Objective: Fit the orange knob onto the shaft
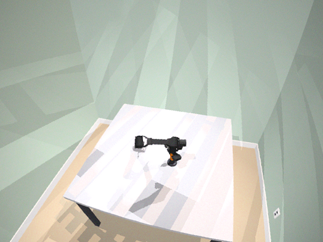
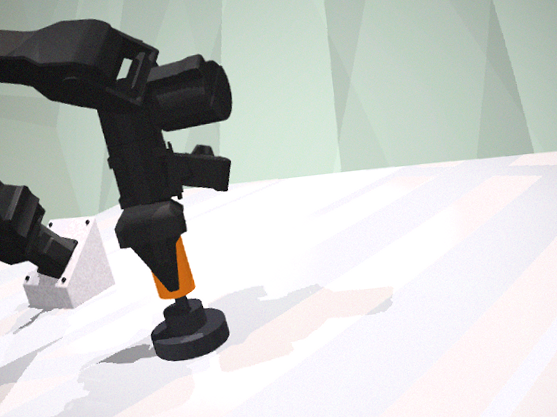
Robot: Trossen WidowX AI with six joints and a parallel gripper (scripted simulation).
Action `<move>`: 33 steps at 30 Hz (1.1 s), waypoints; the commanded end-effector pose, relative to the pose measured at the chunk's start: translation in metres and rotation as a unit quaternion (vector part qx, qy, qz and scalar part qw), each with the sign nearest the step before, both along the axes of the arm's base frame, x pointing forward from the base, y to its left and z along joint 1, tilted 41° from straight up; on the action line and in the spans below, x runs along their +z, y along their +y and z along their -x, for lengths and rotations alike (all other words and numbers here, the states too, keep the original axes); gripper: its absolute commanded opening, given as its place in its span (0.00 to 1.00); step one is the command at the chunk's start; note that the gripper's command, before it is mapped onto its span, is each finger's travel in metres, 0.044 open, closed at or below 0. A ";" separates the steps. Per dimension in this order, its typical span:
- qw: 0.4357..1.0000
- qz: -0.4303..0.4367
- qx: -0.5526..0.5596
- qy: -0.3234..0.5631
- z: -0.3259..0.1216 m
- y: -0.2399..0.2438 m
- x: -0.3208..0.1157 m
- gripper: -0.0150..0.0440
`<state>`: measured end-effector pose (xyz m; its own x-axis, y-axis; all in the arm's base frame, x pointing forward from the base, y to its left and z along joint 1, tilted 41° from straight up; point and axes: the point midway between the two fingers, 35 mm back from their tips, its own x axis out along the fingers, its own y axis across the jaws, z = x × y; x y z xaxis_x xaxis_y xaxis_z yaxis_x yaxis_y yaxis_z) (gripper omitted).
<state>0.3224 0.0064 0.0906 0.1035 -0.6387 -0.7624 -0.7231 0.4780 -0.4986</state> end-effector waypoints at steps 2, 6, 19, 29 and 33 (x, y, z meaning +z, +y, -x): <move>0.902 -0.045 -0.328 -0.278 0.004 0.000 0.005 0.25; 0.870 -0.052 -0.375 -0.317 0.005 0.001 0.004 0.25; 0.870 -0.052 -0.375 -0.317 0.005 0.002 0.003 0.25; 0.869 -0.052 -0.375 -0.317 0.002 0.002 -0.001 0.25; 0.869 -0.052 -0.375 -0.317 0.000 0.004 -0.001 0.25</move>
